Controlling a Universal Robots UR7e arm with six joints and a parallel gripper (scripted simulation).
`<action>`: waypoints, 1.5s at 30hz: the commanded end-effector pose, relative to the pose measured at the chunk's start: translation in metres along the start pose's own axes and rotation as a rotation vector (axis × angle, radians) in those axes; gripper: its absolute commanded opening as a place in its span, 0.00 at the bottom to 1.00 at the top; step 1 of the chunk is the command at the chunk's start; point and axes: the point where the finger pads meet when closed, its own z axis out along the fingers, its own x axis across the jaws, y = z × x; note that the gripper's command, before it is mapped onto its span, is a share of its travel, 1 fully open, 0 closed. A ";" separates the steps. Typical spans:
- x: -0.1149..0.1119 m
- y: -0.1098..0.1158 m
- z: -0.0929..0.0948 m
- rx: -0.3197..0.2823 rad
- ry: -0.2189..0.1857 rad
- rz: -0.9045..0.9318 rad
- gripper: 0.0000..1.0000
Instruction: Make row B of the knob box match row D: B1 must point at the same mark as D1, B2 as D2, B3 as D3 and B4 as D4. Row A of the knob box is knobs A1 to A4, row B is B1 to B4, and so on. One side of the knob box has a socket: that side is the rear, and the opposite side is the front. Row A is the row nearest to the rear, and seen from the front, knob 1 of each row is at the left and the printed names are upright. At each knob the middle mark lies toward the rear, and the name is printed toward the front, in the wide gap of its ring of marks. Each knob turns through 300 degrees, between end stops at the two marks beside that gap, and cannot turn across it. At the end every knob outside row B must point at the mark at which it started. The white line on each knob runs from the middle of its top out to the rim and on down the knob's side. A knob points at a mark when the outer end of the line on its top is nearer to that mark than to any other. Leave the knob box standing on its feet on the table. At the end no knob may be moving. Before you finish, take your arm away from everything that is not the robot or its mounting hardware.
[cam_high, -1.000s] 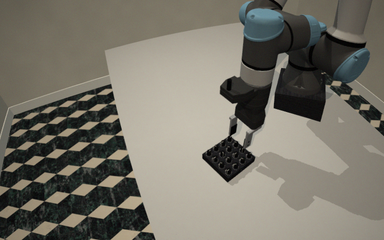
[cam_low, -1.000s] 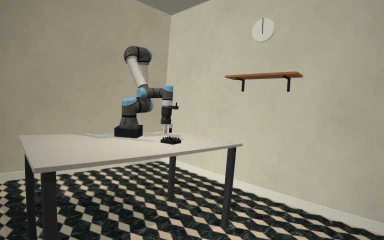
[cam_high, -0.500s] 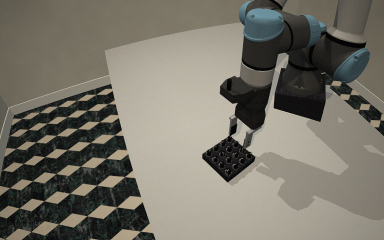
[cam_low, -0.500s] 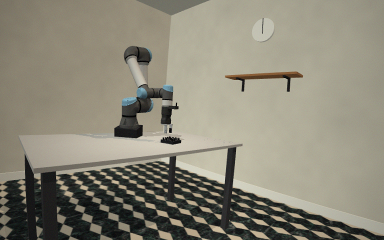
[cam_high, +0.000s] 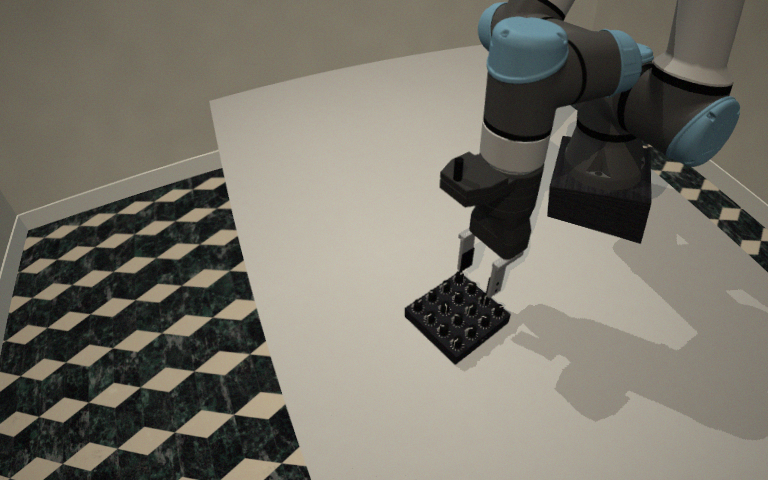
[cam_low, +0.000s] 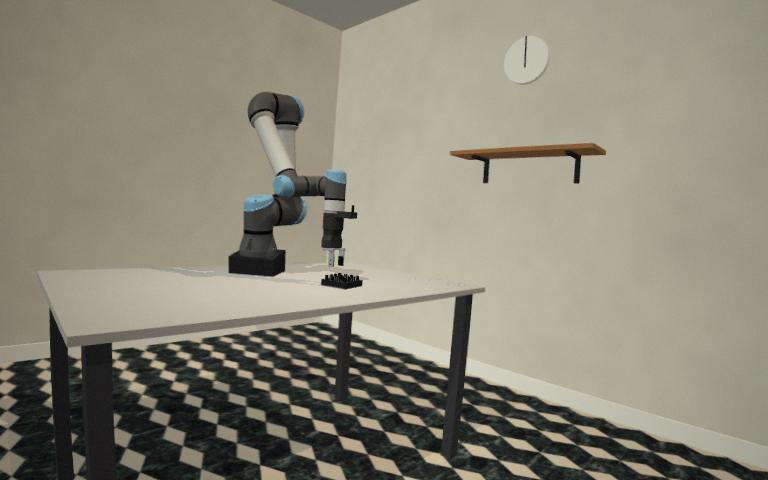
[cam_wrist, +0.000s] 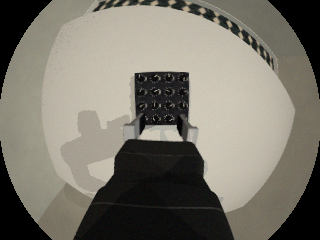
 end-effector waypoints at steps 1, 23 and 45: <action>0.000 0.000 0.000 0.001 0.000 0.000 1.00; 0.000 0.000 0.000 0.001 0.000 0.000 1.00; 0.001 0.023 0.000 0.001 0.000 0.000 1.00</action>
